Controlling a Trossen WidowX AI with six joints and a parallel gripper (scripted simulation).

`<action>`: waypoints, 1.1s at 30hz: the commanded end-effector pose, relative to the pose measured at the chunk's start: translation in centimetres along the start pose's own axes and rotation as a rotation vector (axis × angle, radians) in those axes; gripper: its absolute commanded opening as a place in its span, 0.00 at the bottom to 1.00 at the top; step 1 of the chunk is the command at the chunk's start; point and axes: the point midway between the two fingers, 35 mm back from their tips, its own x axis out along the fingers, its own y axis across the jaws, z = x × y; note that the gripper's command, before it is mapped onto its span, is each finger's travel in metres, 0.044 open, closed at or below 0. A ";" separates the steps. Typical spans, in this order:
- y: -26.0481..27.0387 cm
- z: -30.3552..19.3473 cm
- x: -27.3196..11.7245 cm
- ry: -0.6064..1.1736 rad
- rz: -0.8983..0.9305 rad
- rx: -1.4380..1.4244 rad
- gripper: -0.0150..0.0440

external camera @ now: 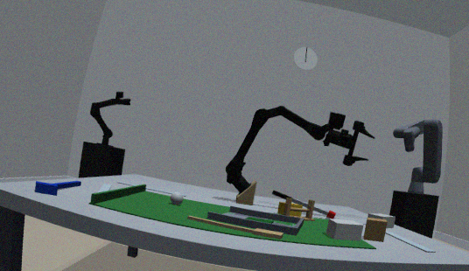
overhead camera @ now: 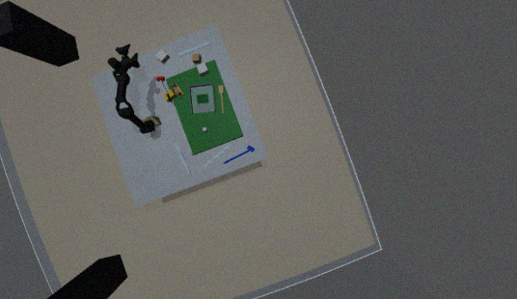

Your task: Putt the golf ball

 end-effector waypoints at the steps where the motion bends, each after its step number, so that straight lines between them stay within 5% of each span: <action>1: -6.8 4.0 1.3 0.097 -0.346 -0.676 1.00; 13: -15.0 9.4 -1.7 0.572 -0.700 -1.450 1.00; 27: -20.6 15.2 -9.7 1.558 -0.687 -2.028 1.00; 33: -20.6 15.3 -9.8 1.589 -0.677 -2.037 1.00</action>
